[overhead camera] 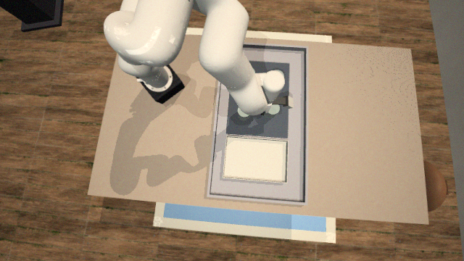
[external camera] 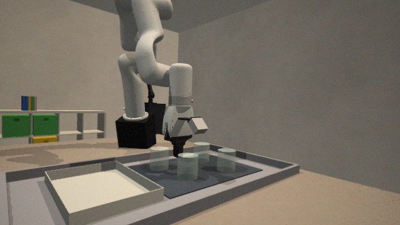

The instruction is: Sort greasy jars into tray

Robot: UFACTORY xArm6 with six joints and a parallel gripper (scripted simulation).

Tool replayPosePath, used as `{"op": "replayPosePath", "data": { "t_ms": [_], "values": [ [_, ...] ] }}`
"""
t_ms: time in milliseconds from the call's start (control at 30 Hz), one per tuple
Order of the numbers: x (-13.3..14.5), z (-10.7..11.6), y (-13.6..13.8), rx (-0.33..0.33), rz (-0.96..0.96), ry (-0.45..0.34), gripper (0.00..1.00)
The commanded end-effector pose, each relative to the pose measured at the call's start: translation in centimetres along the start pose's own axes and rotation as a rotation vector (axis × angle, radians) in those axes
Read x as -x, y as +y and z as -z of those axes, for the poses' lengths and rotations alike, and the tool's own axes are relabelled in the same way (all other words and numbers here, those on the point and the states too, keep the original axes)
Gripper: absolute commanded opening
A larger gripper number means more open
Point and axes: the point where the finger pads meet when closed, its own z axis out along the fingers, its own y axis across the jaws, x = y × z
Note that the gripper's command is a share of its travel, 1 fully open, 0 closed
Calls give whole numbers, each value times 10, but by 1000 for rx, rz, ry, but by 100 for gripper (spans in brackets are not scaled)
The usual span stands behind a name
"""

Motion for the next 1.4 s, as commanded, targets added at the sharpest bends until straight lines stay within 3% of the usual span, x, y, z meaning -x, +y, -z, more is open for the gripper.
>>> {"op": "replayPosePath", "data": {
  "t_ms": [0, 1367],
  "values": [
    [-2, 1, 0, 0, 0, 4, 0],
    [-7, 1, 0, 0, 0, 4, 0]
  ]
}}
